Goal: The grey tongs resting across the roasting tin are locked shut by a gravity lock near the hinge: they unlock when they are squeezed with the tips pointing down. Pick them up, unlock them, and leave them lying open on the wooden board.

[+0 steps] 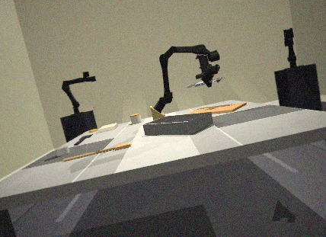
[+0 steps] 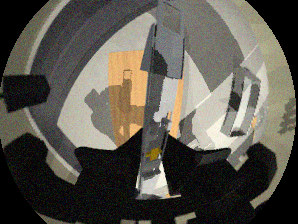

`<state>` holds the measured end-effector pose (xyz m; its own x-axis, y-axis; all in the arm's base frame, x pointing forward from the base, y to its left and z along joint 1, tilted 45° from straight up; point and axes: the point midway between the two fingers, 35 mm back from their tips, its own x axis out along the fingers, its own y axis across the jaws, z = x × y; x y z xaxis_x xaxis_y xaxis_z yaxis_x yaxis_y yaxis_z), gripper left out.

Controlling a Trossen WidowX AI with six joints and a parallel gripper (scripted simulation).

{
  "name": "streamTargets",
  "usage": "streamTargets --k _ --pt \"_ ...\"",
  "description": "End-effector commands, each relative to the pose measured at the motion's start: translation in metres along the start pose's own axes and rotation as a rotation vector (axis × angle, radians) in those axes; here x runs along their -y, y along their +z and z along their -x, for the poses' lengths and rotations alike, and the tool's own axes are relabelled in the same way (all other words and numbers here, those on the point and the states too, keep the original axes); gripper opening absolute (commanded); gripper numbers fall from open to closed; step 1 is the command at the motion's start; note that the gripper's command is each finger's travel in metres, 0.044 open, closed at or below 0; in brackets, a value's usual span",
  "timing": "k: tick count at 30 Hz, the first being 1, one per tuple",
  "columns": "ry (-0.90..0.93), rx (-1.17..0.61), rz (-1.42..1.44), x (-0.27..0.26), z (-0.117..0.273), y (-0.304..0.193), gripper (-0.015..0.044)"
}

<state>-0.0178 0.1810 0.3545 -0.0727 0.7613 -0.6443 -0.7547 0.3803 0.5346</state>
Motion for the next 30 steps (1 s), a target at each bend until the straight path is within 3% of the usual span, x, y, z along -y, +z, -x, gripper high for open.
streamTargets --k 1,30 --pt "-0.015 -0.012 0.026 -0.005 -0.002 -0.001 -0.0150" --pt "-0.036 -0.036 0.070 -0.014 -0.029 -0.004 -0.0150"
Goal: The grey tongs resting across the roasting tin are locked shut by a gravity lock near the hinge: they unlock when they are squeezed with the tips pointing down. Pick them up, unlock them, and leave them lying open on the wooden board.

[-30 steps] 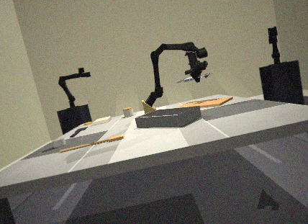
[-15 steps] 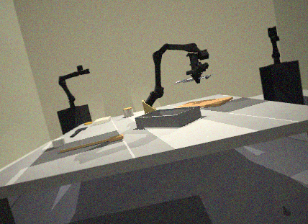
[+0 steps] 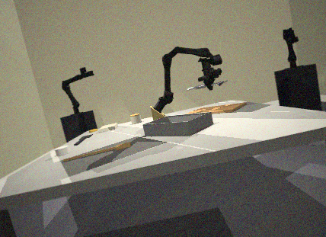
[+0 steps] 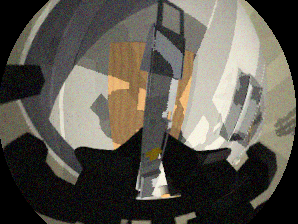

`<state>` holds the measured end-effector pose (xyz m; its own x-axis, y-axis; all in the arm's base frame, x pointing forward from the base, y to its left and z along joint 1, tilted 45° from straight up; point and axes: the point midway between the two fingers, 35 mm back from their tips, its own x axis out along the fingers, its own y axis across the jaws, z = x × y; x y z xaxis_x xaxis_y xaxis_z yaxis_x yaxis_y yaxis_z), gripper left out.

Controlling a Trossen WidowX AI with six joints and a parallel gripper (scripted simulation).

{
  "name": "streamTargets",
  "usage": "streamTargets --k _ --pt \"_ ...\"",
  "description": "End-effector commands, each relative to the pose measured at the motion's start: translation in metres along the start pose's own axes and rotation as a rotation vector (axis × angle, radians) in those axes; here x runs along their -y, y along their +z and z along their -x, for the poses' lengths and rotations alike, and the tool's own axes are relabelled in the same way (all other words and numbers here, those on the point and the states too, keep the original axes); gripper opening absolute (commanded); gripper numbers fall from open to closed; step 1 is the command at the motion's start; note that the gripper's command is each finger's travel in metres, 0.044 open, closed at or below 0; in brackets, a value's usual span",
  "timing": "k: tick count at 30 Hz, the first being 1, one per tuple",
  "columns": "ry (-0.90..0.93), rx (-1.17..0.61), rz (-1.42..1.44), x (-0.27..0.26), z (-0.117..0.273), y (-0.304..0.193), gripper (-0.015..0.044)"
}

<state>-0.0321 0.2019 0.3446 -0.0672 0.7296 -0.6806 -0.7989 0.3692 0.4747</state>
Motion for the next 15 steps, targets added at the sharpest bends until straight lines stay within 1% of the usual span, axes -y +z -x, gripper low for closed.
streamTargets --k 1,15 --pt "-0.002 -0.001 0.003 -0.001 -0.008 0.000 -0.0150" --pt "-0.002 -0.001 0.004 -0.002 -0.031 0.001 -0.0150"
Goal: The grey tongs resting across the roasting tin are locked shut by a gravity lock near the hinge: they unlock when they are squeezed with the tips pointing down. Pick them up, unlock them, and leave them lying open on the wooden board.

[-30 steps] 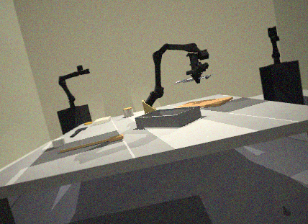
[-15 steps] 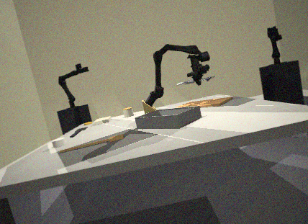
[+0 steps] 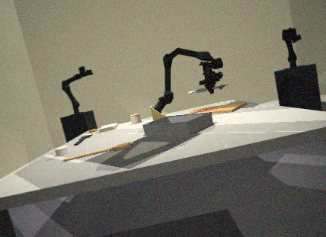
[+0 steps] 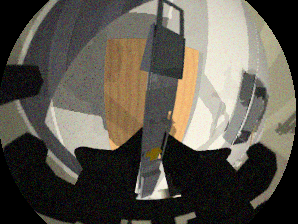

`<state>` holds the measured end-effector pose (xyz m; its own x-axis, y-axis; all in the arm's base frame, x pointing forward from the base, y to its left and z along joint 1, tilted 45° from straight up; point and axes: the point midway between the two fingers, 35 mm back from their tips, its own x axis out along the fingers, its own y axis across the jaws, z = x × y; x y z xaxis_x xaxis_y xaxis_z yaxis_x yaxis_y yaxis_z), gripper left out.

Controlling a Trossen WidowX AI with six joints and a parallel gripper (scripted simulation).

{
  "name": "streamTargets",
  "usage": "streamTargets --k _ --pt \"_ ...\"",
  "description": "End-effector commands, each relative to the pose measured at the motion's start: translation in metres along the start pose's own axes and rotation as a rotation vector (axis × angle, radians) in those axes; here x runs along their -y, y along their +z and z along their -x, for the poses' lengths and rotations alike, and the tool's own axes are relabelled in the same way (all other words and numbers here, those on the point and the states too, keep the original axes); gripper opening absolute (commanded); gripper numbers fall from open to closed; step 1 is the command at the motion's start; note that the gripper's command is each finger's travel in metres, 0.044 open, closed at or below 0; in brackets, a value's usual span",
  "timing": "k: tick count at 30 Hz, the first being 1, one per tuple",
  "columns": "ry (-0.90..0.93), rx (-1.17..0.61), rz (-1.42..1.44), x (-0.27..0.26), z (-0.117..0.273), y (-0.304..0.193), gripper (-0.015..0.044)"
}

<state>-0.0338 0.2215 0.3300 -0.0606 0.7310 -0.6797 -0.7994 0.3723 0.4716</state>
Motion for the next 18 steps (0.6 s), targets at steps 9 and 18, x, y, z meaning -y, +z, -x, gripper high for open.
streamTargets --k 9,18 --pt "0.002 -0.006 0.004 -0.001 -0.021 -0.001 -0.0150" --pt "0.002 -0.006 0.004 0.000 -0.036 -0.002 -0.0150"
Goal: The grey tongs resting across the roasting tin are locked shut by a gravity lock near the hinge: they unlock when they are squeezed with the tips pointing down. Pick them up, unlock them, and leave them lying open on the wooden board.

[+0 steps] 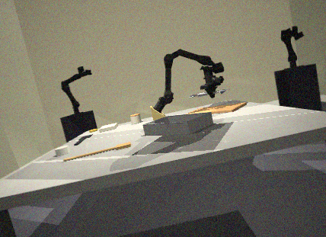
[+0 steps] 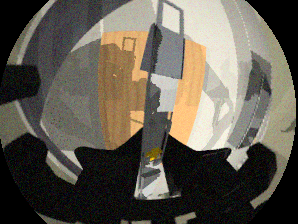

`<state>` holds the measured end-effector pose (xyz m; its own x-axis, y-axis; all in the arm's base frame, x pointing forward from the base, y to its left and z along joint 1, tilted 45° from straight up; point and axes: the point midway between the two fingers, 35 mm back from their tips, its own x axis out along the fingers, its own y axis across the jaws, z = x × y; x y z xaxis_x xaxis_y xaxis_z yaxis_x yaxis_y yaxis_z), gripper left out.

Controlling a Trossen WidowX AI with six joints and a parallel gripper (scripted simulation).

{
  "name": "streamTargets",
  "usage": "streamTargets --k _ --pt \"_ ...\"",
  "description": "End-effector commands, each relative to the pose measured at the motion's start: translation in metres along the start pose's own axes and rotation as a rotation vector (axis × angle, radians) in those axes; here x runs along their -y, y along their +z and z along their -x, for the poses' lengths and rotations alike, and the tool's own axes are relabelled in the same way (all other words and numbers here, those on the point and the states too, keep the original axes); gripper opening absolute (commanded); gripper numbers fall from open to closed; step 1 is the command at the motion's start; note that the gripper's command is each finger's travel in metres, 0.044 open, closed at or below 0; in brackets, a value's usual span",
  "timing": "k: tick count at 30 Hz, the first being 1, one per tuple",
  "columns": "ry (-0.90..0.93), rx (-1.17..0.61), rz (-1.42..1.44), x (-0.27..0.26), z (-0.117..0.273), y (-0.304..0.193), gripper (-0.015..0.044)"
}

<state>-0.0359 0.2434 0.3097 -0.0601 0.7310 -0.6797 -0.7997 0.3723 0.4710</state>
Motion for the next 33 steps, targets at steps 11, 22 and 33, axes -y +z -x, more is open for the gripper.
streamTargets --k 11,22,33 --pt "0.002 -0.006 0.004 0.002 -0.024 -0.003 -0.0150" --pt "0.002 -0.006 0.004 0.004 -0.042 -0.004 -0.0150" --pt "-0.002 -0.001 0.001 0.005 -0.042 -0.004 -0.0045"
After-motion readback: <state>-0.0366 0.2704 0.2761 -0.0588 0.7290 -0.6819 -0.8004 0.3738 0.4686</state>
